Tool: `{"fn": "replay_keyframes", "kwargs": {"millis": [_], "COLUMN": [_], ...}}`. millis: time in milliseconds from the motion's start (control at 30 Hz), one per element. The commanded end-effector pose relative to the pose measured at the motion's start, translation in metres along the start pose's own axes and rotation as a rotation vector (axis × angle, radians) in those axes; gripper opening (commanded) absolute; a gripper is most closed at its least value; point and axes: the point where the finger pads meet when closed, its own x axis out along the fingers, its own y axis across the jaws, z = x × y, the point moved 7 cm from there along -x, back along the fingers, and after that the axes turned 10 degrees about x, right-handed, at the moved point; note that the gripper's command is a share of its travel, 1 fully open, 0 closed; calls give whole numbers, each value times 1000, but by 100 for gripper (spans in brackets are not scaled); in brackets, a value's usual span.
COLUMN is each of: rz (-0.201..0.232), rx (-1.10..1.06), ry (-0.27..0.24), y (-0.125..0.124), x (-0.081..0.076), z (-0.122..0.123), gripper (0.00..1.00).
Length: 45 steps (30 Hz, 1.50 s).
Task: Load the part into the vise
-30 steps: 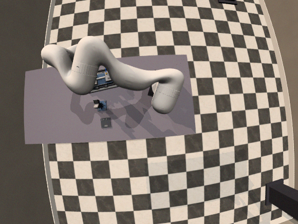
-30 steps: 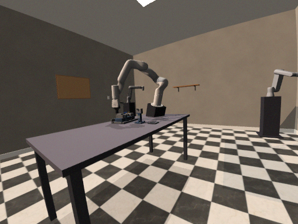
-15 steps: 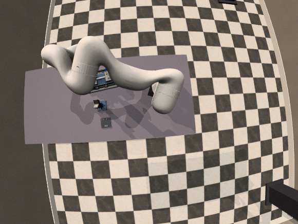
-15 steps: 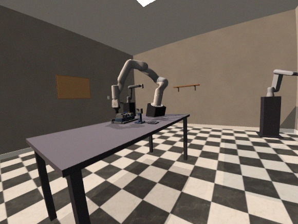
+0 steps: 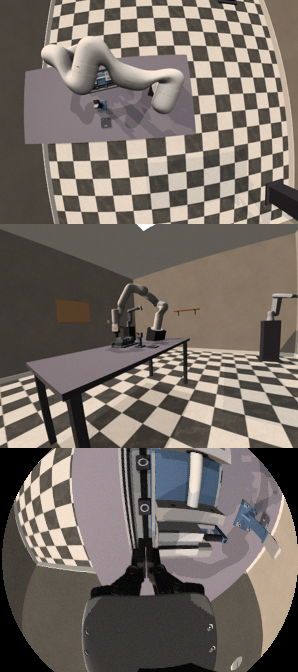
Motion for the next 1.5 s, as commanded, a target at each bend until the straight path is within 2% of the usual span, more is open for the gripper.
{"fn": "replay_keyframes", "kwargs": {"millis": [0, 1467], "rz": [-1, -1], "rx": [0, 0], "ry": [-2, -2], "y": [0, 0], "x": [-1, 8], "z": [1, 1], "gripper": [0, 0]}}
